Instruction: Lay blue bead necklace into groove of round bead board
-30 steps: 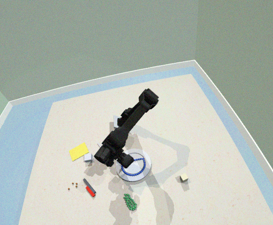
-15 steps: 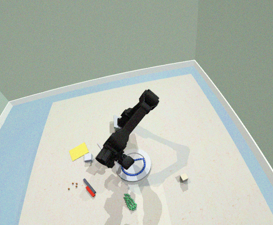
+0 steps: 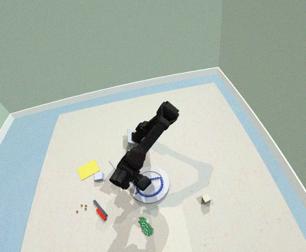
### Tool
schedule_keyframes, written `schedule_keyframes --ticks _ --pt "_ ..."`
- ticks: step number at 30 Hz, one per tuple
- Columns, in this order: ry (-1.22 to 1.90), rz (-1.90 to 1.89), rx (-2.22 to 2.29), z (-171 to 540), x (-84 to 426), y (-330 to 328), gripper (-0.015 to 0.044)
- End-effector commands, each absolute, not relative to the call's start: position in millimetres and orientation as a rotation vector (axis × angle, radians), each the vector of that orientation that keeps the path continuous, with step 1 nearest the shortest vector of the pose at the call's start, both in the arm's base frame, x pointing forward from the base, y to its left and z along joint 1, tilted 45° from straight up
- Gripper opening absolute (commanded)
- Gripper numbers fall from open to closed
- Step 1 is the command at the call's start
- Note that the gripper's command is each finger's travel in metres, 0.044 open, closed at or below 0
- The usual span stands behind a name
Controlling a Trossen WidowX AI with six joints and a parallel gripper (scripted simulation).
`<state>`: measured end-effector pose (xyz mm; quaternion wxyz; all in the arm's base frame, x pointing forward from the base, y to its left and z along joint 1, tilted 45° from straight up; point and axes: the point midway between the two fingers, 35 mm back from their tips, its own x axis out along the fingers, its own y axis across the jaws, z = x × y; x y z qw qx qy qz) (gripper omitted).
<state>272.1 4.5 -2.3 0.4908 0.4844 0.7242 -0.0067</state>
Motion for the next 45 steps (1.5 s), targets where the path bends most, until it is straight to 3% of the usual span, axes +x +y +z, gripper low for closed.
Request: schedule_keyframes --ticks 1,3,45 --pt "1.758 -0.016 1.176 -2.2 272.1 4.4 0.0041" --pt "1.758 -0.016 1.176 -2.2 272.1 4.4 0.0" --pt "1.762 -0.017 1.184 2.9 271.2 0.2 0.0"
